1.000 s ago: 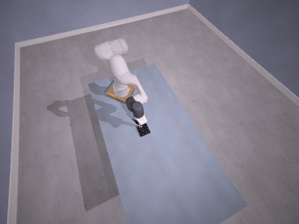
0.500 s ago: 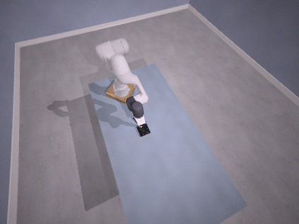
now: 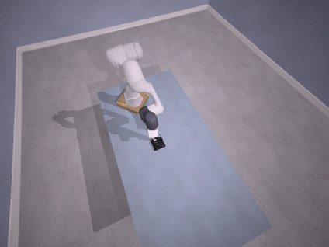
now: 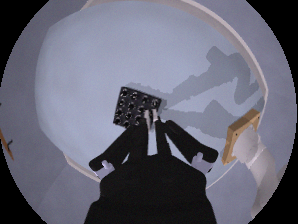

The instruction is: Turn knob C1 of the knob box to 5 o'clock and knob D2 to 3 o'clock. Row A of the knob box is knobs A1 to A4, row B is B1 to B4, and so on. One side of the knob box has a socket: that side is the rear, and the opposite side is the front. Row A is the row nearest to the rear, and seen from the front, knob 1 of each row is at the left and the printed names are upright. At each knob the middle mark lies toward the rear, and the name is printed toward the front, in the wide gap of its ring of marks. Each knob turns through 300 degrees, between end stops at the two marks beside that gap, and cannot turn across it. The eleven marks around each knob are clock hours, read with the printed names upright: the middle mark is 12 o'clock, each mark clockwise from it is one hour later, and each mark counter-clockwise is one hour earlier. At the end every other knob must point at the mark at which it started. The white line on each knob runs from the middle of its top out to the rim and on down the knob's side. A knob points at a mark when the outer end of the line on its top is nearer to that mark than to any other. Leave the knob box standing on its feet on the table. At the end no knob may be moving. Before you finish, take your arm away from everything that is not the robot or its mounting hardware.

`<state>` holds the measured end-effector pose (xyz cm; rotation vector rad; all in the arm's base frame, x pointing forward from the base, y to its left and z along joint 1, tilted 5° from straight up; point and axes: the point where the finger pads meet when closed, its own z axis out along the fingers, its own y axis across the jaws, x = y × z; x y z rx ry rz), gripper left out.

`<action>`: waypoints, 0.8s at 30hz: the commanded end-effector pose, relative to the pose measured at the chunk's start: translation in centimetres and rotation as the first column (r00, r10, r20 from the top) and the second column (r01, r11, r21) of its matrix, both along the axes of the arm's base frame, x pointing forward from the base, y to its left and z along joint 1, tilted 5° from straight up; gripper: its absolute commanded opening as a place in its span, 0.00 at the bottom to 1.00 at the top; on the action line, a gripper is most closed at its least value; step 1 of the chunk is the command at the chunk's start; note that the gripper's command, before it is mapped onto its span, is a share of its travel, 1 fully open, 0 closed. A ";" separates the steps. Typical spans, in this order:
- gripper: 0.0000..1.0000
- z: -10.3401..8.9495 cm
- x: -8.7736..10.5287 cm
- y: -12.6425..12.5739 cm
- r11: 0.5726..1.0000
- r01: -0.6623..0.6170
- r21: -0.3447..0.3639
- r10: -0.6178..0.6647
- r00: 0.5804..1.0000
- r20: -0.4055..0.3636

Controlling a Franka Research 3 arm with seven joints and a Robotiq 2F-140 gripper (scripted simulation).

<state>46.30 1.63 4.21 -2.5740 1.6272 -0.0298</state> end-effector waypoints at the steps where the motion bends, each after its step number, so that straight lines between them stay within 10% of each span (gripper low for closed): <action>1: 0.05 0.0 0.1 -0.1 0.988 0.155 -0.008 -0.155 0.988 -0.011; 24: 0.05 0.0 0.1 -0.1 0.916 0.402 0.005 -0.402 0.915 -0.030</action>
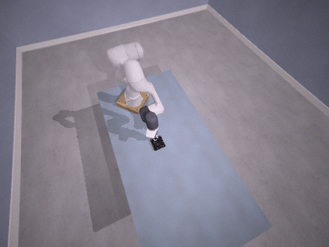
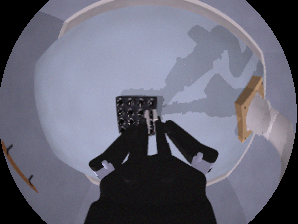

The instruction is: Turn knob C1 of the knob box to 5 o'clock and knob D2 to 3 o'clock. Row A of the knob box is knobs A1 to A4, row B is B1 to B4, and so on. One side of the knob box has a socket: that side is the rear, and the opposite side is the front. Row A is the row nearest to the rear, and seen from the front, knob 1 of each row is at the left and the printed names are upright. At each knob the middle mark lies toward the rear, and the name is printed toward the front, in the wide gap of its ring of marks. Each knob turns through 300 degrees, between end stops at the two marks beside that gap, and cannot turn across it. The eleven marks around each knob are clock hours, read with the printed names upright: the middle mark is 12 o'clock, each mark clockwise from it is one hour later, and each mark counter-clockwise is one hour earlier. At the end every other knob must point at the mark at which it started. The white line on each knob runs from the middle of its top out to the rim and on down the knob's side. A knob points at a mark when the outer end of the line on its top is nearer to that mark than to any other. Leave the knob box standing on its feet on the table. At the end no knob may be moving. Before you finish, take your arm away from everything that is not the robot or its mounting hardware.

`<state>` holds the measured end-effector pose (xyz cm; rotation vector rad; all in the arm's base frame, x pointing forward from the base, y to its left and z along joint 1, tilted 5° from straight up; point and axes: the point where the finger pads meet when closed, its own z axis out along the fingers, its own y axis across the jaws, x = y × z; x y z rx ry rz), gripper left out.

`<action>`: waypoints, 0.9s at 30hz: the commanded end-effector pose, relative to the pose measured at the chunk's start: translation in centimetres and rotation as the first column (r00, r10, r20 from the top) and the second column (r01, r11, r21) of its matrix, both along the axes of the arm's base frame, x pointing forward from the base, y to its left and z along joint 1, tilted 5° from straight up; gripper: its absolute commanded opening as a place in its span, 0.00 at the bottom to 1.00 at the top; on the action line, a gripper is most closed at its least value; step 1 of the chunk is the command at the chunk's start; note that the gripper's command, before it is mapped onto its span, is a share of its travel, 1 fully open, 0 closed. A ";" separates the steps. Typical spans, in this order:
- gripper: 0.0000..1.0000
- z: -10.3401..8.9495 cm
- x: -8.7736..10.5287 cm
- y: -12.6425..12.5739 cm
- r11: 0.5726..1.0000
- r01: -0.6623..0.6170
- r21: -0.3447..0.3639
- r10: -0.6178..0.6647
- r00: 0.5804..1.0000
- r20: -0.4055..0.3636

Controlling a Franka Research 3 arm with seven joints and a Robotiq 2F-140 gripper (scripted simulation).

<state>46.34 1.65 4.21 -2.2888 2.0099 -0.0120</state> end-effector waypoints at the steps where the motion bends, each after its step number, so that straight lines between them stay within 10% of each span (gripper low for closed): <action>1: 0.05 0.1 0.1 -0.1 0.994 0.106 -0.006 -0.106 0.994 -0.009; 27: 0.05 0.1 0.1 -0.1 0.992 0.127 -0.005 -0.127 0.992 -0.011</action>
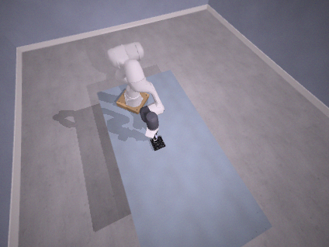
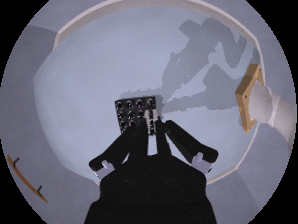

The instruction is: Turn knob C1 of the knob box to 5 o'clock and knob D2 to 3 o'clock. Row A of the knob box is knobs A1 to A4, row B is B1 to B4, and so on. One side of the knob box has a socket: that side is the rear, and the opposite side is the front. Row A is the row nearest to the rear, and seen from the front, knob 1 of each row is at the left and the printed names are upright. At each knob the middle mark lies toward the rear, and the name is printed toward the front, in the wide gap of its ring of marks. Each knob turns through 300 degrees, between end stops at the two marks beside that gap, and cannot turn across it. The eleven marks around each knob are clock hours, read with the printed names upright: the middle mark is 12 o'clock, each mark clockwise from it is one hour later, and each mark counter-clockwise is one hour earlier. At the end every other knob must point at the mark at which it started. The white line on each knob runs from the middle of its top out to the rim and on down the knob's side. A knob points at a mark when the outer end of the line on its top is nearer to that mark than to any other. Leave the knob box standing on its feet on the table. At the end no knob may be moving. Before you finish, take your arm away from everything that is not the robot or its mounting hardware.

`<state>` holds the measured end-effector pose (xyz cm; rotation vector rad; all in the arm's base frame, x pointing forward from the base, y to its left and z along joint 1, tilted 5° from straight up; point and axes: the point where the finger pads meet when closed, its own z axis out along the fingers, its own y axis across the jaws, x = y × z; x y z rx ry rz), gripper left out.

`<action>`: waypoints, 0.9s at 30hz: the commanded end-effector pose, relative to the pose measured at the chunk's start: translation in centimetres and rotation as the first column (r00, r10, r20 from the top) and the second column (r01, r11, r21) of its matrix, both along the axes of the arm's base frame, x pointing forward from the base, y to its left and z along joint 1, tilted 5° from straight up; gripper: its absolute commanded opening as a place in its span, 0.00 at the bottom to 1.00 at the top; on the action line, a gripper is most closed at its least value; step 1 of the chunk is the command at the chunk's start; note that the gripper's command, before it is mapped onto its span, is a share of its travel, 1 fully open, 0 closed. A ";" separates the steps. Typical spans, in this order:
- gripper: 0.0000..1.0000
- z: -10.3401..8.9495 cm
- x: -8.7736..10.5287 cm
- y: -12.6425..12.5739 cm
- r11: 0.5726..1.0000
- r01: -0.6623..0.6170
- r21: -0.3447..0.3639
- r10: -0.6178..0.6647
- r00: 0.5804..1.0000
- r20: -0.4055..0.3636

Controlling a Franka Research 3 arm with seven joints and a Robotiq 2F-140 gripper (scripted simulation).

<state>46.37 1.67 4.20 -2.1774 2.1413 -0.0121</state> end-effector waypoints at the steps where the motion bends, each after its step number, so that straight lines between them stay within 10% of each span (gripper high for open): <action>1: 0.12 0.1 0.0 -0.2 1.000 0.015 -0.002 -0.015 1.000 -0.002; 27: 0.12 0.5 0.0 -0.2 1.000 0.015 -0.002 -0.015 1.000 -0.002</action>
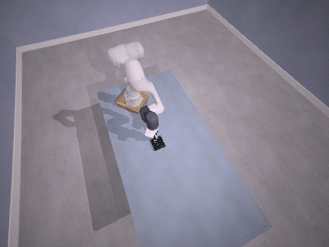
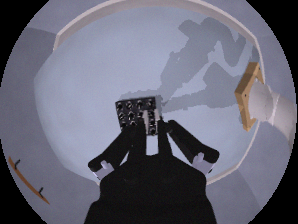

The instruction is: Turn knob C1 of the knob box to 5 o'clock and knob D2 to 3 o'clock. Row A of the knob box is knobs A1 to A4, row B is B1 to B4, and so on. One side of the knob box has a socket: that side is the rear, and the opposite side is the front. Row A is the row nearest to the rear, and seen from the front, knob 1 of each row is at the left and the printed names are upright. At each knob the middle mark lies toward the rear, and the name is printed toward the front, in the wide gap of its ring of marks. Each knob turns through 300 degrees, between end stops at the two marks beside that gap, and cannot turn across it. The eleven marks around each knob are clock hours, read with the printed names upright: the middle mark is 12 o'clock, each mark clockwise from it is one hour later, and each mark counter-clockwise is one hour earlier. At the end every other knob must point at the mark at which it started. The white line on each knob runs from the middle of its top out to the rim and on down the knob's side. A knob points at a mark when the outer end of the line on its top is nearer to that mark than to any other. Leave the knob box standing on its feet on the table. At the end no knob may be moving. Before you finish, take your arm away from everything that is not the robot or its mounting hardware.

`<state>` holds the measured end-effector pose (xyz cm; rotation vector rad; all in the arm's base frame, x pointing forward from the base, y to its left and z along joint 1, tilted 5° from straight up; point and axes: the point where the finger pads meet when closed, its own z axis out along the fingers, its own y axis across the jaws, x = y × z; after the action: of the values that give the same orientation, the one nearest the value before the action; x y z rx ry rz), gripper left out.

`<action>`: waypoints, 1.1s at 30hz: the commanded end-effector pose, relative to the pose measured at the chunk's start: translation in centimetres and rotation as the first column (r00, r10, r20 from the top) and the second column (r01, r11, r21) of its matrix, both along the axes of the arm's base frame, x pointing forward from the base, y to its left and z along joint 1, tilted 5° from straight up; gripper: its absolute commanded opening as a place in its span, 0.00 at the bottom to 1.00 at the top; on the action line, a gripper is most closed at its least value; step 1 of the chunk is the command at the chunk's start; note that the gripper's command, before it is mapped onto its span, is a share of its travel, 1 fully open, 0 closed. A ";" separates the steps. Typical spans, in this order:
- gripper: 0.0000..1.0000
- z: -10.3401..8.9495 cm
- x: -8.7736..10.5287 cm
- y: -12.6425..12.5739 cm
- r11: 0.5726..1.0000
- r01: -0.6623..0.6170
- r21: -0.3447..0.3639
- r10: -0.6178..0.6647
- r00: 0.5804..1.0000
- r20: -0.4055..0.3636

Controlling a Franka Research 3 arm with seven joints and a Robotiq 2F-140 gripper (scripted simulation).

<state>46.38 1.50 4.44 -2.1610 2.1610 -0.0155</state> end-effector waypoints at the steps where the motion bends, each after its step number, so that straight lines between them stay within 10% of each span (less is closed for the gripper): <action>1: 0.12 0.2 0.0 0.0 1.000 -0.002 0.000 0.002 1.000 -0.002; 33: 0.12 4.0 0.3 -0.8 1.000 0.006 0.000 -0.006 1.000 -0.002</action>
<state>46.29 1.30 8.09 -2.1508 2.1723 -0.0146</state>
